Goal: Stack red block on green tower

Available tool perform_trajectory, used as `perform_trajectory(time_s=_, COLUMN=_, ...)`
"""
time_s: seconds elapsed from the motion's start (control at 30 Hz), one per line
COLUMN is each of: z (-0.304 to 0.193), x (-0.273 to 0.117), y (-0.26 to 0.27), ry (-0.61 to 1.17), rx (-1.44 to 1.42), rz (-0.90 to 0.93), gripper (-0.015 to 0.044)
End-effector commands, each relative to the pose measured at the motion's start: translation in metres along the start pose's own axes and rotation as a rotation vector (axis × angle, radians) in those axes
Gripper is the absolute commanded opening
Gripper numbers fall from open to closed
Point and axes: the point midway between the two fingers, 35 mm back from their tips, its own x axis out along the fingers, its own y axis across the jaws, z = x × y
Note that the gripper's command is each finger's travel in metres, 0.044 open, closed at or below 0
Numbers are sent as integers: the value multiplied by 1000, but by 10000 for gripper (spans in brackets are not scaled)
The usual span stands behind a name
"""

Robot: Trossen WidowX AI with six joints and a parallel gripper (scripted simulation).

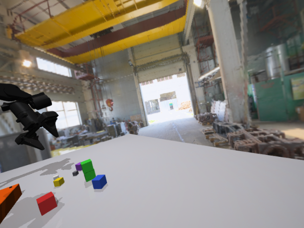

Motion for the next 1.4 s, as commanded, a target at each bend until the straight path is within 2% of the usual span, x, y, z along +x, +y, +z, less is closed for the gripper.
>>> perform_trajectory(time_s=0.0, z=-13, x=15, y=-13, ry=55, rx=61, rz=55, gripper=440)
perform_trajectory(time_s=0.5, z=-68, x=57, y=-47, ry=178, rx=290, rz=230, gripper=440)
perform_trajectory(time_s=1.03, z=-144, x=92, y=-74, ry=221, rx=555, rz=396, gripper=440)
perform_trajectory(time_s=1.37, z=-148, x=104, y=-70, ry=221, rx=567, rz=403, gripper=440)
